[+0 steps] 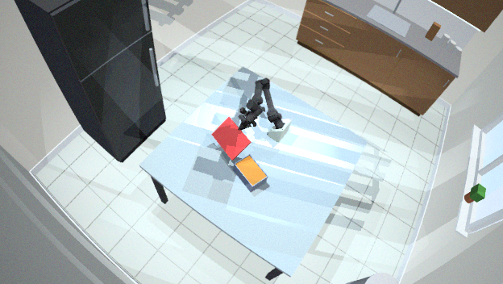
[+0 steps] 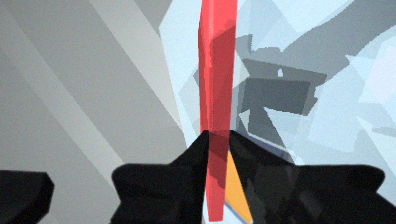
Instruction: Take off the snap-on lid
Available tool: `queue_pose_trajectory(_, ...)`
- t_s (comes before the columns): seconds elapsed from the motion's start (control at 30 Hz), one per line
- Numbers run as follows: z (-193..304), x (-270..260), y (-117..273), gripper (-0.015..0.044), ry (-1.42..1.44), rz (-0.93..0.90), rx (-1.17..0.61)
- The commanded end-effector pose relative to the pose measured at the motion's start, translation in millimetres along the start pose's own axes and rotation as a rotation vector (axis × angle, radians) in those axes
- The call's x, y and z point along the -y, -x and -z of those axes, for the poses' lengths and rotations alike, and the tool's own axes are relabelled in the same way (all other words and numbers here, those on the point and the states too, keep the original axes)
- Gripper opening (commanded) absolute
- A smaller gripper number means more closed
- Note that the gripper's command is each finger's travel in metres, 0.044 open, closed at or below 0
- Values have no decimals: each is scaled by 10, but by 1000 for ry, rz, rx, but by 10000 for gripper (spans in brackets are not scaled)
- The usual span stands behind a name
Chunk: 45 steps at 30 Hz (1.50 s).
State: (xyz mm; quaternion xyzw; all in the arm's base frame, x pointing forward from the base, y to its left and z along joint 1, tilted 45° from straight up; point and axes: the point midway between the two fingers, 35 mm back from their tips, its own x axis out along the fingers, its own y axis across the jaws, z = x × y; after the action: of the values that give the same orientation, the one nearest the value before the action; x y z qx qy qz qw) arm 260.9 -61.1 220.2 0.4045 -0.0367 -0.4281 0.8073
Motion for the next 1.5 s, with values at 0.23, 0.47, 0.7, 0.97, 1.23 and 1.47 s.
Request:
queue_pose_trajectory(0.23, -226, -2, 19, 0, -1, -5, -5)
queue_pose_trajectory(0.47, -366, 5, 27, 0, -1, -5, -5)
queue_pose_trajectory(0.7, -507, 13, 36, 0, 0, -5, -5)
queue_pose_trajectory(0.97, -668, 22, 46, 0, 0, -5, -4)
queue_pose_trajectory(1.23, -830, 30, 57, 0, 0, -6, -4)
queue_pose_trajectory(1.47, -972, 37, 68, 0, 0, -6, -3)
